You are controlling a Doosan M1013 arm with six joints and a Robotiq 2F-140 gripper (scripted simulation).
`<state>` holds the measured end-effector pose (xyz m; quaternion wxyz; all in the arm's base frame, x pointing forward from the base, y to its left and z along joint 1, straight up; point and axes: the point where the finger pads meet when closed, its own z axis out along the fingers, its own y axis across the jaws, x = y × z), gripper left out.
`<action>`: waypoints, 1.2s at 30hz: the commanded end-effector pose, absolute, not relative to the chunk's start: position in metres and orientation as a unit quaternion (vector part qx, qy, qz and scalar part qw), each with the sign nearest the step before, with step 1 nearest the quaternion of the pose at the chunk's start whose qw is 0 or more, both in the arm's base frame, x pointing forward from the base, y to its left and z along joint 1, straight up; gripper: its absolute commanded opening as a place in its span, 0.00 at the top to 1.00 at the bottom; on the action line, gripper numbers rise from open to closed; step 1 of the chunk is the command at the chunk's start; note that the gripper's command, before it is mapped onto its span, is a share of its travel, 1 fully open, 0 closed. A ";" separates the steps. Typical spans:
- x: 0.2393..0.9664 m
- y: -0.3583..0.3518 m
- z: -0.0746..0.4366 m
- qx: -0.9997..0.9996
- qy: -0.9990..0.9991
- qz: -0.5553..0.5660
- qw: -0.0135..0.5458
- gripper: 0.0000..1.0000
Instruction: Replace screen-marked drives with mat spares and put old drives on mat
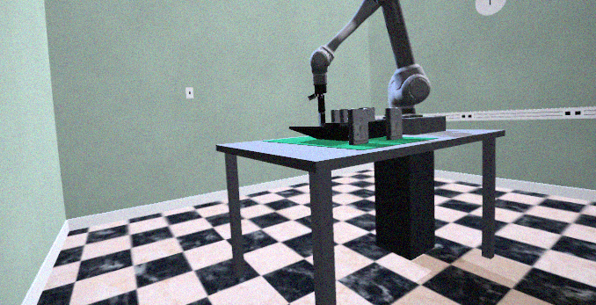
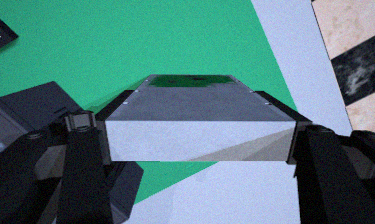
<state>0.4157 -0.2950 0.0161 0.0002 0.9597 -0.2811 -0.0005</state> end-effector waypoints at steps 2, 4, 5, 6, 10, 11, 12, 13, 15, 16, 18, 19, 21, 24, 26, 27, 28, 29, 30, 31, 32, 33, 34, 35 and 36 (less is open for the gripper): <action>0.416 -0.295 0.017 0.960 -0.281 0.000 0.000 0.90; 0.416 -0.295 0.018 0.960 -0.281 0.000 0.000 0.90; 0.416 -0.295 0.019 0.960 -0.281 0.000 0.000 0.90; 0.416 -0.295 0.019 0.960 -0.281 0.000 0.000 0.90; 0.416 -0.295 0.021 0.960 -0.281 0.000 0.000 0.90; 0.416 -0.295 0.022 0.960 -0.281 0.000 0.000 0.90; 0.416 -0.295 0.023 0.960 -0.281 0.000 0.000 0.90; 0.416 -0.295 0.024 0.960 -0.281 0.000 0.000 0.90; 0.416 -0.295 0.026 0.960 -0.281 0.000 0.000 0.90; 0.416 -0.295 0.028 0.960 -0.281 0.000 0.000 0.90; 0.416 -0.295 0.031 0.960 -0.281 0.000 0.000 0.90; 0.416 -0.295 0.033 0.960 -0.281 0.000 0.000 0.90; 0.416 -0.295 0.037 0.960 -0.281 0.000 0.000 0.90; 0.416 -0.295 0.044 0.960 -0.281 0.000 0.000 0.90; 0.416 -0.295 0.044 0.960 -0.281 0.000 0.000 0.90; 0.416 -0.295 0.046 0.960 -0.281 0.000 0.000 0.90; 0.416 -0.295 0.049 0.960 -0.281 0.000 0.000 0.90; 0.416 -0.295 0.051 0.960 -0.281 0.000 0.000 0.90; 0.416 -0.295 0.054 0.960 -0.281 0.000 0.000 0.90; 0.416 -0.295 0.057 0.960 -0.281 0.000 0.000 0.90; 0.416 -0.295 0.060 0.960 -0.281 0.000 0.000 0.90; 0.416 -0.295 0.063 0.960 -0.281 0.000 0.000 0.90; 0.416 -0.295 0.066 0.960 -0.281 0.000 0.000 0.90; 0.416 -0.295 0.069 0.960 -0.281 0.000 0.000 0.90; 0.416 -0.295 0.073 0.960 -0.281 0.000 0.000 0.90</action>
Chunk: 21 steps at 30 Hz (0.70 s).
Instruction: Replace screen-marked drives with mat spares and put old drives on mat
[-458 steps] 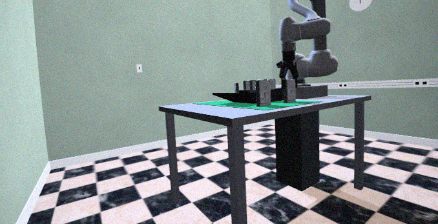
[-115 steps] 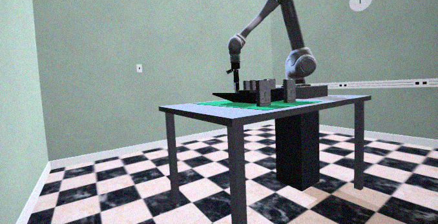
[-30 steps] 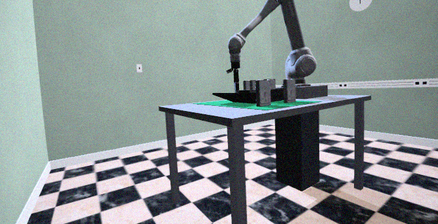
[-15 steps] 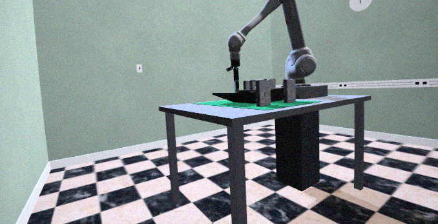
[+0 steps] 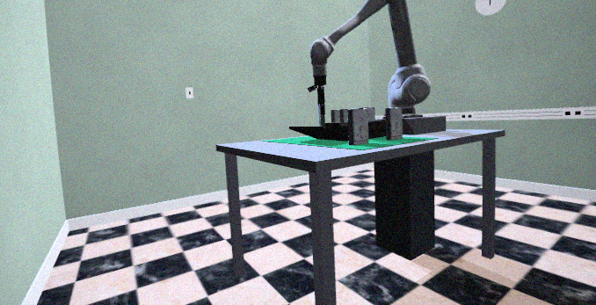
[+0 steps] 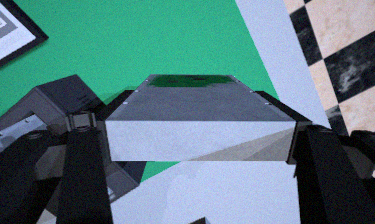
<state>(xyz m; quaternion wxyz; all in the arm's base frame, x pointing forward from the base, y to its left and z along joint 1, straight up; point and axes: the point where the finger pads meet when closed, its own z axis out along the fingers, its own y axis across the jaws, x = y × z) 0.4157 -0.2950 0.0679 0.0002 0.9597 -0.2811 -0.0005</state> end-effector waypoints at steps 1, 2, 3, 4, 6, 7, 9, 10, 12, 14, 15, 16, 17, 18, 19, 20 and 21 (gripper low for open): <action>0.416 -0.295 0.076 0.960 -0.281 0.000 0.000 0.90; 0.416 -0.295 0.080 0.960 -0.281 0.000 0.000 0.90; 0.416 -0.295 0.083 0.960 -0.281 0.000 0.000 0.90; 0.416 -0.295 0.087 0.960 -0.281 0.000 0.000 0.90; 0.416 -0.295 0.091 0.960 -0.281 0.000 0.000 0.90; 0.416 -0.295 0.091 0.960 -0.281 0.000 0.000 0.90; 0.416 -0.295 0.098 0.960 -0.281 0.000 0.000 0.90; 0.416 -0.295 0.102 0.960 -0.281 0.000 0.000 0.90; 0.416 -0.295 0.110 0.960 -0.281 0.000 0.000 0.90; 0.416 -0.295 0.118 0.960 -0.281 0.000 0.000 0.90; 0.416 -0.295 0.122 0.960 -0.281 0.000 0.000 0.90; 0.416 -0.295 0.126 0.960 -0.281 0.000 0.000 0.90; 0.416 -0.295 0.130 0.960 -0.281 0.000 0.000 0.90; 0.416 -0.295 0.134 0.960 -0.281 0.000 0.000 0.90; 0.416 -0.295 0.137 0.960 -0.281 0.000 0.000 0.90; 0.416 -0.295 0.141 0.960 -0.281 0.000 0.000 0.90; 0.416 -0.295 0.145 0.960 -0.281 0.000 0.000 0.90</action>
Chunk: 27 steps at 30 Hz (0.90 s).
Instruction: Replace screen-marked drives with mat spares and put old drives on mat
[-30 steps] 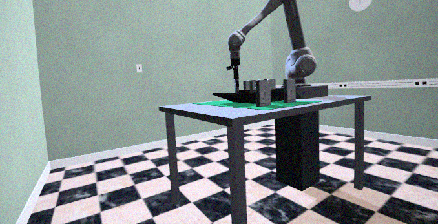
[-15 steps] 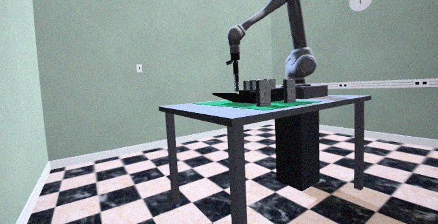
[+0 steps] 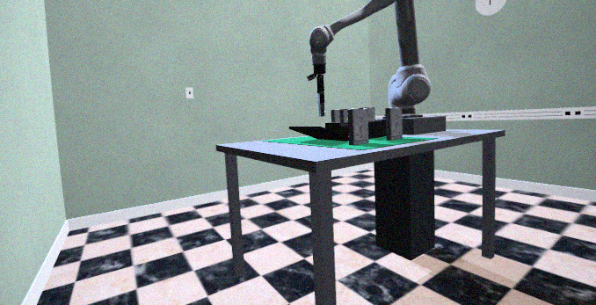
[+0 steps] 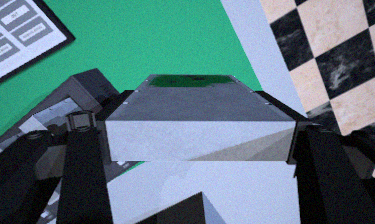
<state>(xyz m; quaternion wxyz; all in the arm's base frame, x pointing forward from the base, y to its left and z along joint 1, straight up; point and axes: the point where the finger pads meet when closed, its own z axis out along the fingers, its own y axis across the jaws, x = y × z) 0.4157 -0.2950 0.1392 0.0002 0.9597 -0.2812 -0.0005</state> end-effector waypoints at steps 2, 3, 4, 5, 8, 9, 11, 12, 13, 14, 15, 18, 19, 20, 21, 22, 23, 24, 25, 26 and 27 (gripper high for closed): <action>0.416 -0.295 0.148 0.960 -0.281 0.000 0.000 0.90; 0.416 -0.295 0.148 0.960 -0.281 0.000 0.000 0.90; 0.416 -0.295 0.151 0.960 -0.281 0.000 0.000 0.90; 0.416 -0.295 0.155 0.960 -0.281 0.000 0.000 0.90; 0.416 -0.295 0.164 0.960 -0.281 0.000 0.000 0.90; 0.416 -0.295 0.167 0.960 -0.281 0.000 0.000 0.90; 0.416 -0.295 0.172 0.960 -0.281 0.000 0.000 0.90; 0.416 -0.295 0.175 0.960 -0.281 0.000 0.000 0.90; 0.416 -0.295 0.177 0.960 -0.281 0.000 0.000 0.90; 0.416 -0.295 0.179 0.960 -0.281 0.000 0.000 0.90; 0.416 -0.295 0.181 0.960 -0.281 0.000 0.000 0.90; 0.416 -0.295 0.187 0.960 -0.281 0.000 0.000 0.90; 0.416 -0.295 0.187 0.960 -0.281 0.000 0.000 0.90; 0.416 -0.295 0.187 0.960 -0.281 0.000 0.000 0.90; 0.416 -0.295 0.188 0.960 -0.281 0.000 0.000 0.90; 0.416 -0.295 0.189 0.960 -0.281 0.000 0.000 0.90; 0.416 -0.295 0.191 0.960 -0.281 0.000 0.000 0.90; 0.416 -0.295 0.192 0.960 -0.281 0.000 0.000 0.90; 0.416 -0.295 0.193 0.960 -0.281 0.000 0.000 0.90; 0.416 -0.295 0.194 0.960 -0.281 0.000 0.000 0.90; 0.416 -0.295 0.194 0.960 -0.281 0.000 0.000 0.90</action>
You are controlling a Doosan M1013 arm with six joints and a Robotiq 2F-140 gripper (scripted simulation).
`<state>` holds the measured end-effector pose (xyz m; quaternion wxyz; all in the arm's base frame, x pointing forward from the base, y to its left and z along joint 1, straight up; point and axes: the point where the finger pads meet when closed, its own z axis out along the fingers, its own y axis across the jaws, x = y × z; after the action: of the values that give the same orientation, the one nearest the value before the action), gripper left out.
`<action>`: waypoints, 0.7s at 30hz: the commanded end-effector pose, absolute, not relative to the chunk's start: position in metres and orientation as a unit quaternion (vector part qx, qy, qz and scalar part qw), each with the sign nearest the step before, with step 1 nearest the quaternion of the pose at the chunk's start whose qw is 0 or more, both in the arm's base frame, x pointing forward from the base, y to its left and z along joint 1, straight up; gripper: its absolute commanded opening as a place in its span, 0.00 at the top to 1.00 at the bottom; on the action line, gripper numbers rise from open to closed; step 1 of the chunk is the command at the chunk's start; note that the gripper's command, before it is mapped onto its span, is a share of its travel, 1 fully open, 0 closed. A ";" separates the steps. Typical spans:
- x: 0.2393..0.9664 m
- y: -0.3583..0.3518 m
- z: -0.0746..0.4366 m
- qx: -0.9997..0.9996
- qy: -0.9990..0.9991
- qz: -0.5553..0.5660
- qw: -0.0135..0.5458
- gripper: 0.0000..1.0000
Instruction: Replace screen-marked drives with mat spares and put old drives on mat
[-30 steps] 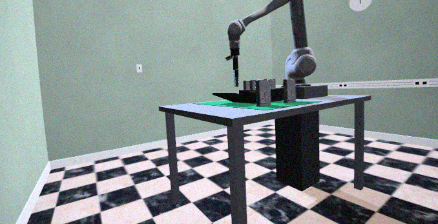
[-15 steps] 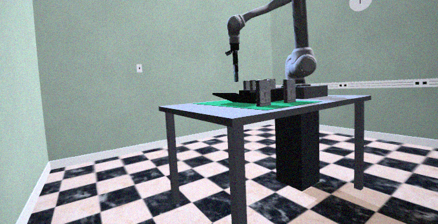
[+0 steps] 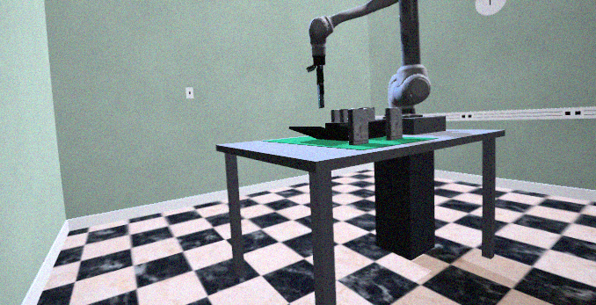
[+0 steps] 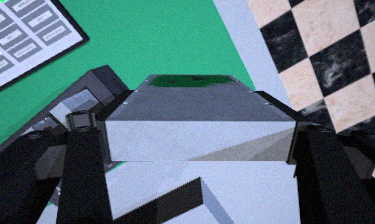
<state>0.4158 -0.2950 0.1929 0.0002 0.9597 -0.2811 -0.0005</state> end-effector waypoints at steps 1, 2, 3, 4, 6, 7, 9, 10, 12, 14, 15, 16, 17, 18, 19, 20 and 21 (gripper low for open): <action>0.416 -0.295 0.195 0.960 -0.281 0.000 0.000 0.90; 0.416 -0.295 0.195 0.960 -0.281 0.000 0.000 0.90; 0.416 -0.295 0.196 0.960 -0.281 0.000 0.000 0.90; 0.416 -0.295 0.196 0.960 -0.281 0.000 0.000 0.90; 0.416 -0.295 0.196 0.960 -0.281 0.000 0.000 0.90; 0.416 -0.295 0.196 0.960 -0.281 0.000 0.000 0.90; 0.416 -0.295 0.197 0.960 -0.281 0.000 0.000 0.90; 0.416 -0.295 0.197 0.960 -0.281 0.000 0.000 0.90; 0.416 -0.295 0.197 0.960 -0.281 0.000 0.000 0.90; 0.416 -0.295 0.197 0.960 -0.281 0.000 0.000 0.90; 0.416 -0.295 0.197 0.960 -0.281 0.000 0.000 0.90; 0.416 -0.295 0.197 0.960 -0.281 0.000 0.000 0.90; 0.416 -0.295 0.197 0.960 -0.281 0.000 0.000 0.90; 0.416 -0.295 0.197 0.960 -0.282 0.000 0.000 0.90; 0.416 -0.295 0.197 0.960 -0.282 0.000 0.000 0.90; 0.416 -0.295 0.197 0.959 -0.282 0.000 0.000 0.90; 0.416 -0.294 0.197 0.959 -0.282 0.000 0.000 0.90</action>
<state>0.4161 -0.2945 0.1961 0.0002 0.9595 -0.2818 -0.0005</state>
